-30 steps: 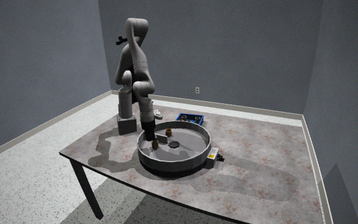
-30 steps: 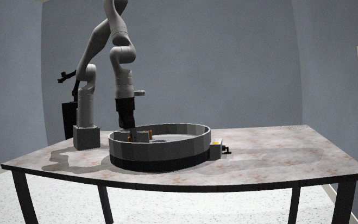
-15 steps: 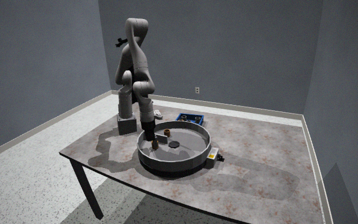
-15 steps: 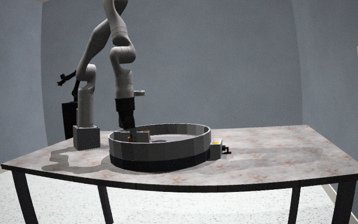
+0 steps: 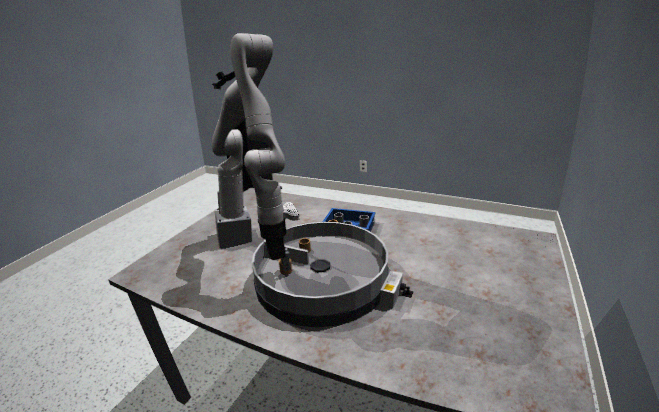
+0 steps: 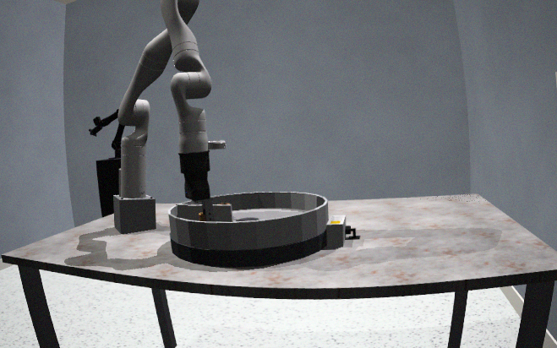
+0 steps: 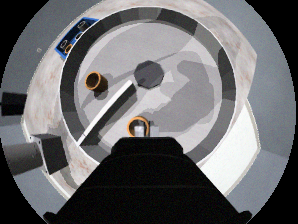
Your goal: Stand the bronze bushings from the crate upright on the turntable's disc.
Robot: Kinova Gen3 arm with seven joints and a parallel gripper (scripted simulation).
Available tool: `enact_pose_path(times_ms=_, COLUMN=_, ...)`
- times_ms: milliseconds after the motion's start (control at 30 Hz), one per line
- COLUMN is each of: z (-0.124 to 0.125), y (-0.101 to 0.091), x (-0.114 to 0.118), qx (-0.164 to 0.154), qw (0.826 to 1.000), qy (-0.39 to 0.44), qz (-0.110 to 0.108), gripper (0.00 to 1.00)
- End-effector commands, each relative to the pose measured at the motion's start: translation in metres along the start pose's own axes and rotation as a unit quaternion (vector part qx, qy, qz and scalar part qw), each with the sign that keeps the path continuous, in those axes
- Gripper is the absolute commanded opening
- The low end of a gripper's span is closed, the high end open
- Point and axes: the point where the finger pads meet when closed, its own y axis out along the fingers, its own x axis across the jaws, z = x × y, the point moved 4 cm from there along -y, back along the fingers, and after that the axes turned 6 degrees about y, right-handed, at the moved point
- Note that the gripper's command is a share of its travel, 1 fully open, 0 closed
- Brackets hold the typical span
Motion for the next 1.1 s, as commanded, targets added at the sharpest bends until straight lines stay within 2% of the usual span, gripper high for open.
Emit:
enact_pose_path(times_ms=0, z=0.0001, y=-0.0006, x=0.0005, qx=0.000, qw=1.000, qy=0.000, qz=-0.001, gripper=0.00)
enact_pose_path(times_ms=233, z=0.0001, y=-0.0006, x=0.0005, qx=0.000, qw=1.000, qy=0.000, qz=-0.001, gripper=0.00)
enact_pose_path(times_ms=267, z=0.0001, y=-0.0006, x=0.0005, qx=0.000, qw=1.000, qy=0.000, qz=-0.001, gripper=0.38)
enact_pose_path(times_ms=1067, z=0.0001, y=-0.0006, x=0.0005, qx=0.000, qw=1.000, qy=0.000, qz=-0.001, gripper=0.38)
